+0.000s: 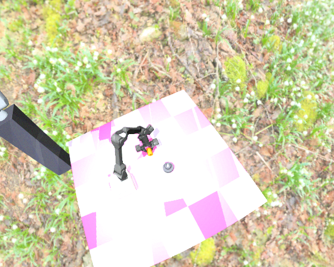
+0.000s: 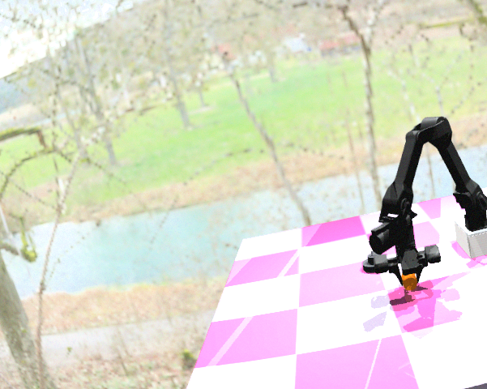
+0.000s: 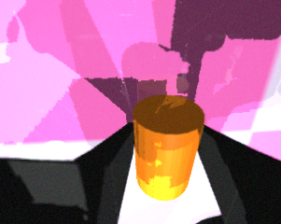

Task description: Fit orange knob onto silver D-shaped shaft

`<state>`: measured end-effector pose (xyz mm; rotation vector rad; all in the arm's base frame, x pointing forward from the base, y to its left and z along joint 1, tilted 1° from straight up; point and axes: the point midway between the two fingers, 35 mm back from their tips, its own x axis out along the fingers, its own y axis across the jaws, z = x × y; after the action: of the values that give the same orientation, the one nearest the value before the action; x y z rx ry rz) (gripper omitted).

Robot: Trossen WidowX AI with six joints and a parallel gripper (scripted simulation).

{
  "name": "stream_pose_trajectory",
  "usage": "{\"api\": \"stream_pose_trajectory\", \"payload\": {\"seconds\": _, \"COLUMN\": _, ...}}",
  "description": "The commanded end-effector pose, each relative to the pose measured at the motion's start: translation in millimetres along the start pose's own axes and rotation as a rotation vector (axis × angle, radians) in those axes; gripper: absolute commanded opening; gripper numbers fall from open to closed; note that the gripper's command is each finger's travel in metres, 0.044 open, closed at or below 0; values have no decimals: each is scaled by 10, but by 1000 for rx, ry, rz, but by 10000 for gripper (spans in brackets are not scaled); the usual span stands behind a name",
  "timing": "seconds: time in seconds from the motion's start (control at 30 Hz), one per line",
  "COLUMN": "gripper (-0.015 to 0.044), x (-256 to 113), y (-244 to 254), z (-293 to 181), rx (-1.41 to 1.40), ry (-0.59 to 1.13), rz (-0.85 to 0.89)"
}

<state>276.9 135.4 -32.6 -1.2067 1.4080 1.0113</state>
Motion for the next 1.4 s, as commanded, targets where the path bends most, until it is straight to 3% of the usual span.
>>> {"api": "stream_pose_trajectory", "payload": {"seconds": 0.0, "gripper": 180, "x": 4, "y": -2, "z": -4, "rx": -2, "ry": 2, "rz": -2}}
{"api": "stream_pose_trajectory", "payload": {"seconds": 1.37, "gripper": 180, "x": -106, "y": -7, "z": -414, "rx": -1, "ry": -651, "rz": 0}}
